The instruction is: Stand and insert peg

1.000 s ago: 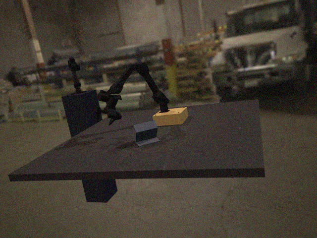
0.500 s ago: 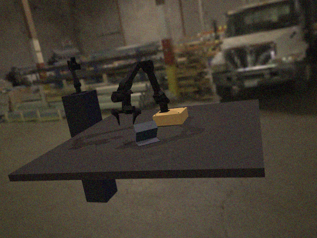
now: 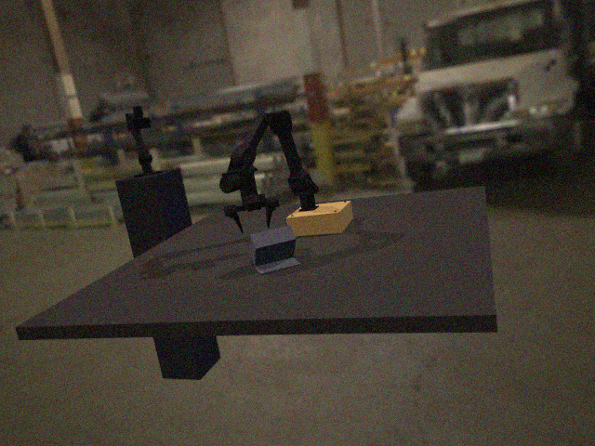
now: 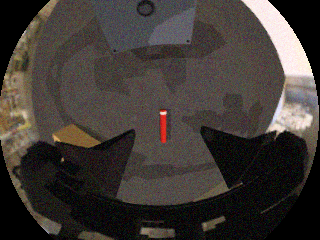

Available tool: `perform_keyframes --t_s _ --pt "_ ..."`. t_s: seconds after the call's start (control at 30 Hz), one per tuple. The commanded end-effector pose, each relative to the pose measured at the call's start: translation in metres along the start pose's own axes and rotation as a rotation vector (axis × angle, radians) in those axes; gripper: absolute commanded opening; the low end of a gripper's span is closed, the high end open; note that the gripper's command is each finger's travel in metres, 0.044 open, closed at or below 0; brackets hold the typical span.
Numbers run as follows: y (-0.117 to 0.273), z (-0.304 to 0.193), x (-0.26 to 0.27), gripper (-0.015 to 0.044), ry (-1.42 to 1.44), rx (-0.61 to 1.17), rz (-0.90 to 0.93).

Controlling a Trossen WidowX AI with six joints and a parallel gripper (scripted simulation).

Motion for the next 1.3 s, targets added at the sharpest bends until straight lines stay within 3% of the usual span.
perform_keyframes --t_s 0.0,1.27 --pt "-0.007 -0.001 0.002 0.044 -0.009 0.003 0.01" --pt "-0.068 -0.001 0.003 0.044 -0.009 0.004 0.01"
Point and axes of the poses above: the point midway between the two fingers, 35 mm back from their tips, its own y axis back along the fingers, its own x axis across the jaws, z = x × y, the point moved 5 cm from there along y, back along the fingers, and after that the axes turned 15 degrees about -y, right-handed, at the moved point
